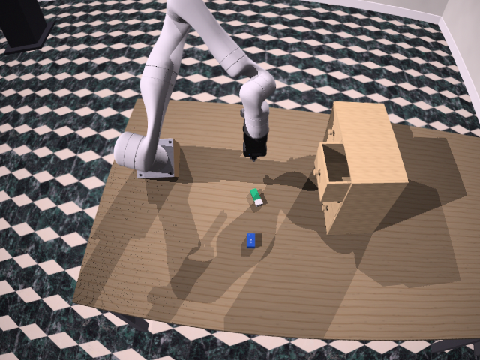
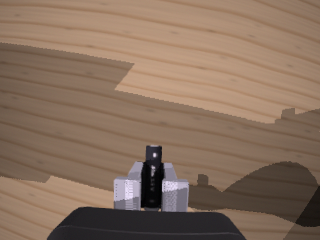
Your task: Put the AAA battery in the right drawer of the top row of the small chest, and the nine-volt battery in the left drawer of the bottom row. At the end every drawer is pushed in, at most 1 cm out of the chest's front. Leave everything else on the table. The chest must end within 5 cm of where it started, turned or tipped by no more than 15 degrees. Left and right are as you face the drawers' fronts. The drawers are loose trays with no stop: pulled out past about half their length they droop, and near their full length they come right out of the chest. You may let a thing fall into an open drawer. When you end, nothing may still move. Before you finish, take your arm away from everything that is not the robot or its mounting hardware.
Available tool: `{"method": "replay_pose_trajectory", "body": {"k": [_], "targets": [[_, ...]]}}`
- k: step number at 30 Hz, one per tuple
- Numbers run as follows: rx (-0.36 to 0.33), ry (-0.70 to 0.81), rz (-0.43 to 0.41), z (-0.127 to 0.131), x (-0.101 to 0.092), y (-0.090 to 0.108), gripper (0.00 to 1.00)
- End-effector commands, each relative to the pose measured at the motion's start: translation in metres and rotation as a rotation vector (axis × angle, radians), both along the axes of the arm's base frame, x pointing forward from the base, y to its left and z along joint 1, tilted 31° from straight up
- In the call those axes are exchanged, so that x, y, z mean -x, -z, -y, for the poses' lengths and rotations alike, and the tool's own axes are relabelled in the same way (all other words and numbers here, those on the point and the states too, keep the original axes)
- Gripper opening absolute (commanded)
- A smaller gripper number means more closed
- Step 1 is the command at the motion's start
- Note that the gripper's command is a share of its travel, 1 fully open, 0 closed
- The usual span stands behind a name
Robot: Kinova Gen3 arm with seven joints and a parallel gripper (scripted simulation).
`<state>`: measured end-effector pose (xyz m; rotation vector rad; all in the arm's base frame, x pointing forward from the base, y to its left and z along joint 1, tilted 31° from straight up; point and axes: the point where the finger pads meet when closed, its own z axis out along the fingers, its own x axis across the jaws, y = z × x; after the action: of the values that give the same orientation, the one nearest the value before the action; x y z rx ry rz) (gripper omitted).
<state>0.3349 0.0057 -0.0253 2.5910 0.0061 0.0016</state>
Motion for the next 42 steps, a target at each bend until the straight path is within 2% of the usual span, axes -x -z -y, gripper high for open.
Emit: {"method": "replay_pose_trajectory", "body": {"k": [1, 17, 29, 31, 42], "targets": [[-0.001, -0.003, 0.000, 0.000, 0.000, 0.000, 0.24], [-0.001, -0.114, -0.080, 0.008, -0.004, -0.005, 0.24], [-0.006, -0.378, -0.259, 0.029, -0.013, -0.019, 0.24], [-0.006, -0.378, -0.259, 0.029, -0.013, -0.019, 0.24], [-0.013, -0.708, -0.464, 0.060, -0.029, -0.038, 0.24]]}}
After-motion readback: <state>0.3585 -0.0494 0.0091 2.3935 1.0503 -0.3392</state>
